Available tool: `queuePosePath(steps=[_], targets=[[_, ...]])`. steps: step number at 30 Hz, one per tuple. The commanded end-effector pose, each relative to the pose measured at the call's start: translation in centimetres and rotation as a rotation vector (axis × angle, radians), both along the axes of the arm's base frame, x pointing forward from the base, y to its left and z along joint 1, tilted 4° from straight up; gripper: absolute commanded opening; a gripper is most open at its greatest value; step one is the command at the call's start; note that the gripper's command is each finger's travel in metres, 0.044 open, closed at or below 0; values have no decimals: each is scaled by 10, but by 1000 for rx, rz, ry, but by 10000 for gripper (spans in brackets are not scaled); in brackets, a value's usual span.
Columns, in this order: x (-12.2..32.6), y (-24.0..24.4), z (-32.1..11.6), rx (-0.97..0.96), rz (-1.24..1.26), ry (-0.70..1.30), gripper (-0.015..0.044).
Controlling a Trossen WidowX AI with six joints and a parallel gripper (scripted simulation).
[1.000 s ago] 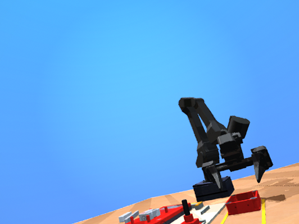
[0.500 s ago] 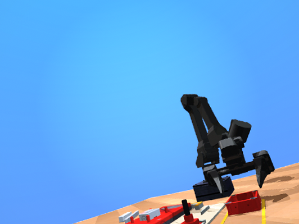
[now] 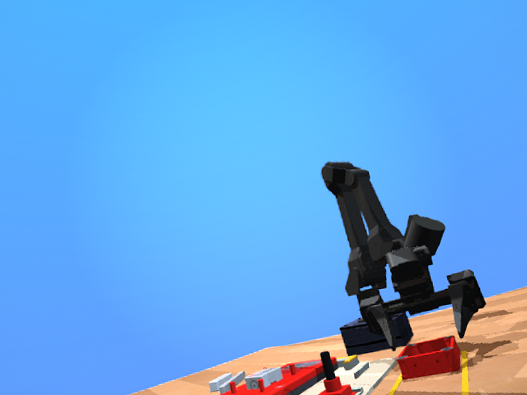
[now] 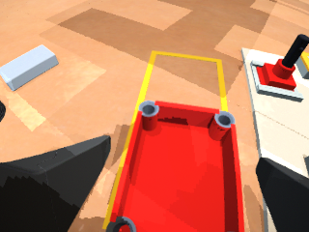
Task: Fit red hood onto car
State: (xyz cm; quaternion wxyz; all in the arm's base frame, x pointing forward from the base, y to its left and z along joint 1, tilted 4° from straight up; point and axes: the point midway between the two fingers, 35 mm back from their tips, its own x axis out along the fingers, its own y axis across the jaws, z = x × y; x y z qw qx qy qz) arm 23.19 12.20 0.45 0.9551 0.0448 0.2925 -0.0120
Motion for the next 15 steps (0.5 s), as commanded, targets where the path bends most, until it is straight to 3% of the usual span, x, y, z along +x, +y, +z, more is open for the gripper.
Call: queuePosePath(steps=[1, 15], targets=[[0, 0, -2, 3, -4, -3, 440], [0, 0, -9, 3, -4, -3, 440]])
